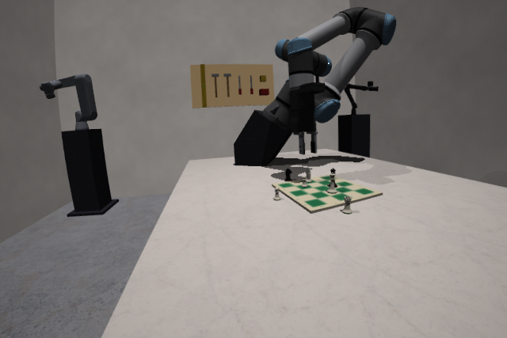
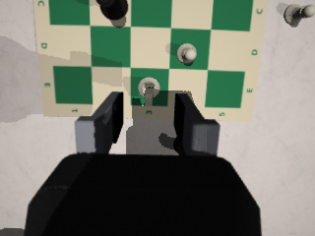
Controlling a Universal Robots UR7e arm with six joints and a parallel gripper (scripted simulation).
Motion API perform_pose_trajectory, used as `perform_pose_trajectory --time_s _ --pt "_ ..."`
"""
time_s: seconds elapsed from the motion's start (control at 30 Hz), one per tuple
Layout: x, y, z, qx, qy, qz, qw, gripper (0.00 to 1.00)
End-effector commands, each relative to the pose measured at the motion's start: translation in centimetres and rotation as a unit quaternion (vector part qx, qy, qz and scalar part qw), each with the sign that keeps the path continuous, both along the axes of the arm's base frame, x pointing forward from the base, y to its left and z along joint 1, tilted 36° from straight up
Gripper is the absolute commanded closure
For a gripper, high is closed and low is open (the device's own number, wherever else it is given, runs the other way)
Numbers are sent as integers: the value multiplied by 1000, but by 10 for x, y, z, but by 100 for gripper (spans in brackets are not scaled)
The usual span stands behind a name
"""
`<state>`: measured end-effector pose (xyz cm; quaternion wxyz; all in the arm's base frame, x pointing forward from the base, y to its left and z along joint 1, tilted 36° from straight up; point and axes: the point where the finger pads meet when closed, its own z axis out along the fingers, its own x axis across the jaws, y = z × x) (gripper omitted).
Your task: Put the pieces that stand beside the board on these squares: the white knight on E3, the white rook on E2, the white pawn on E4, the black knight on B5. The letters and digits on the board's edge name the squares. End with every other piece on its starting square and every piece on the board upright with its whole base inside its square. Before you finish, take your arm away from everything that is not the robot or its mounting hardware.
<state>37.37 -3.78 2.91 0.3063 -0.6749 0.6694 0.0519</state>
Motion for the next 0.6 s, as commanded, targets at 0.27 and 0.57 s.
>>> perform_pose_trajectory --time_s 0.27,0.57 --pt "-6 -7 12 1 0 1 1000 27" --pt "-6 -7 12 1 0 1 1000 0"
